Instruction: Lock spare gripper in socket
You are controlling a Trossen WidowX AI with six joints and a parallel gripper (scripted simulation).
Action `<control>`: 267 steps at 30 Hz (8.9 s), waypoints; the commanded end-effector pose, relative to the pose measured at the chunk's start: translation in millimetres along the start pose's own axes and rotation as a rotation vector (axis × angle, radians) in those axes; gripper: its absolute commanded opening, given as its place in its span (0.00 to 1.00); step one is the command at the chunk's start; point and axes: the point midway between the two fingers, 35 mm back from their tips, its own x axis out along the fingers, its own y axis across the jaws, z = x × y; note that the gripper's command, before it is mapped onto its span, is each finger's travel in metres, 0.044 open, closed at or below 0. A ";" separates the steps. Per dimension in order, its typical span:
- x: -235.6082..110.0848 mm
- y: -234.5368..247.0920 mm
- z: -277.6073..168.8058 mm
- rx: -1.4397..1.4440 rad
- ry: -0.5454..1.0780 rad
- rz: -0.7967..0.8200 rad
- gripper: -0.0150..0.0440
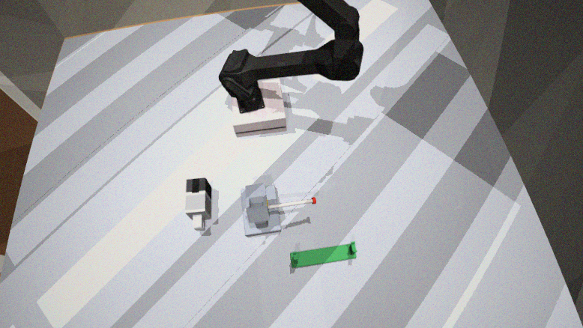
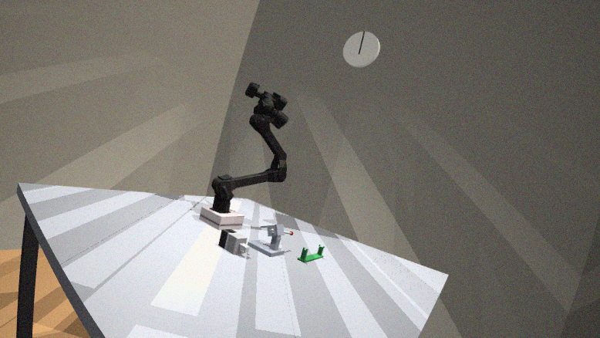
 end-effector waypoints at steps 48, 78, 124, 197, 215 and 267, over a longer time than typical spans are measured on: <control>-494.0 -144.5 -147.9 -0.498 2.716 0.043 0.76; -486.5 177.3 110.0 1.443 1.584 2.669 0.76; -555.1 198.8 196.7 1.495 1.522 2.694 0.76; -553.4 212.8 202.0 1.704 1.598 2.428 0.25; -546.2 222.3 202.1 1.707 1.595 2.429 0.25; -523.7 254.8 207.0 1.715 1.592 2.445 0.25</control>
